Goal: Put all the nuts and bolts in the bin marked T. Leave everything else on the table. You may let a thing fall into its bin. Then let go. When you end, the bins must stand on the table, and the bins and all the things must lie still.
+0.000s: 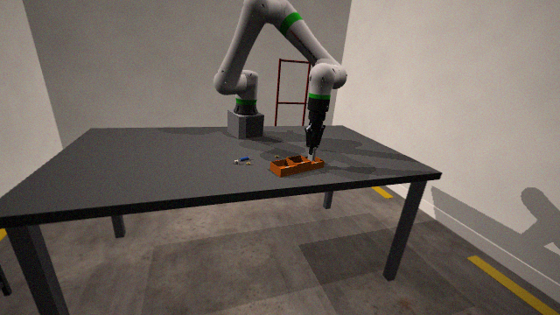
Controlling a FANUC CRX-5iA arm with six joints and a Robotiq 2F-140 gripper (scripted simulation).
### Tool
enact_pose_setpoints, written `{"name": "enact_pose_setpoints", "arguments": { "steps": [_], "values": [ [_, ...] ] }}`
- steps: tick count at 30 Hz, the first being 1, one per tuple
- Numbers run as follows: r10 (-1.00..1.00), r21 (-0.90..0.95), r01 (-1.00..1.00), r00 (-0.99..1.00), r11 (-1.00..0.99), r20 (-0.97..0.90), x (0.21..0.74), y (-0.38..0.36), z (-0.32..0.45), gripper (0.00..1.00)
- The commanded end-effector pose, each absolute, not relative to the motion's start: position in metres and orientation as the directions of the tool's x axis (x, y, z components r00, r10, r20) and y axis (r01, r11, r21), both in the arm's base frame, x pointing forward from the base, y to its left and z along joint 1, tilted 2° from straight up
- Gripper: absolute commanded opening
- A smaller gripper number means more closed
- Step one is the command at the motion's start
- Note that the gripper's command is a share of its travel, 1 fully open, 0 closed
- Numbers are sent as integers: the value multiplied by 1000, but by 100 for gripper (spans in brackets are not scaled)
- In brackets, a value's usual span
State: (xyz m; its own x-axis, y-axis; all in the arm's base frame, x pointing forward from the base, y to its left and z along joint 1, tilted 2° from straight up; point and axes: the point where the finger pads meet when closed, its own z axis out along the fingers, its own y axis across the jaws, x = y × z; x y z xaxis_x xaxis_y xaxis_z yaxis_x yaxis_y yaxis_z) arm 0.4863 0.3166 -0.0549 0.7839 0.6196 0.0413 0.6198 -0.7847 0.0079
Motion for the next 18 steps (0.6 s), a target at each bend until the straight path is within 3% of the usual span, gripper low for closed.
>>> {"name": "enact_pose_setpoints", "arguments": {
  "steps": [1,18],
  "values": [
    [620,8,620,784,-785,42,487,317,-62,5],
    [620,8,620,784,-785,42,487,317,-68,5]
  ]
}}
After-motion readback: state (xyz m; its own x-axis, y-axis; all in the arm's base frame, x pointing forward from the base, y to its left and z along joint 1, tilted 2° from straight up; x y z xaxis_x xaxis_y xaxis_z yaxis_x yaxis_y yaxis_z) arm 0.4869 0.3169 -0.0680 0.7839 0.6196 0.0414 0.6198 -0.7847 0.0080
